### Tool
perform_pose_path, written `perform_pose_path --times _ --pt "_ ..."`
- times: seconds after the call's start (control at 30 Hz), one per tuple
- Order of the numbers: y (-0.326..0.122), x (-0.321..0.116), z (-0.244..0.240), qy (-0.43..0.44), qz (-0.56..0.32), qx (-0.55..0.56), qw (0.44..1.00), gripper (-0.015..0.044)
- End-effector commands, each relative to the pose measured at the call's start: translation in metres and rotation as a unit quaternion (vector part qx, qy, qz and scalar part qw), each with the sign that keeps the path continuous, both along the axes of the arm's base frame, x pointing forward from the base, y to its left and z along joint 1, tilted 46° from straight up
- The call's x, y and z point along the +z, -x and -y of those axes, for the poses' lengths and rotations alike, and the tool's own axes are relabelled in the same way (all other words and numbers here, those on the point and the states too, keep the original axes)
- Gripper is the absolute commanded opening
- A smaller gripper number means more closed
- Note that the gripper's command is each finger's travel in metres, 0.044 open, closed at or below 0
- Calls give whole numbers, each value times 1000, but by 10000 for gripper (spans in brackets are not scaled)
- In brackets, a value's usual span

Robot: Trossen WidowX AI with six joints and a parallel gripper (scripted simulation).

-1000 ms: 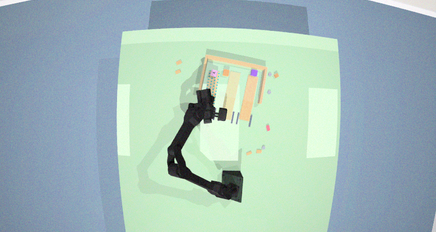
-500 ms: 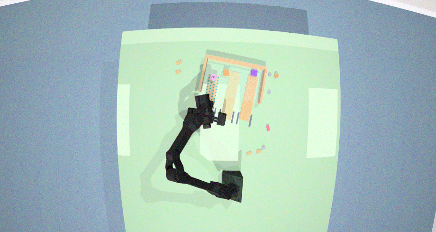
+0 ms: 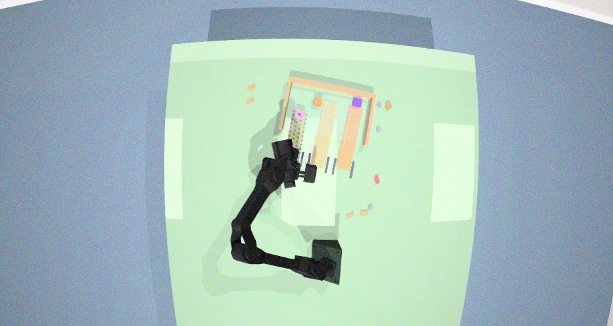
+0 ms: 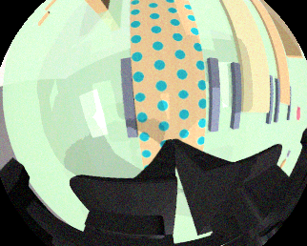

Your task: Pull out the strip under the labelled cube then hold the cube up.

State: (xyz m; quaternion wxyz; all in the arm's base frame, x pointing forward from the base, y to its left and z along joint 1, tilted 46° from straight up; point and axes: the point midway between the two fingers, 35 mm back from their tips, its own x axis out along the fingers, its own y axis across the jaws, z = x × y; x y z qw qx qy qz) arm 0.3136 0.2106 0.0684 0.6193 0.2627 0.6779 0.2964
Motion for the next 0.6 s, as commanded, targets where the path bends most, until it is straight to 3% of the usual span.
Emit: perform_pose_path --times 0.0,0.57 --pt "11 -4 -2 3 -8 5 1000 0" --pt "38 -1 -1 3 -9 5 1000 0"
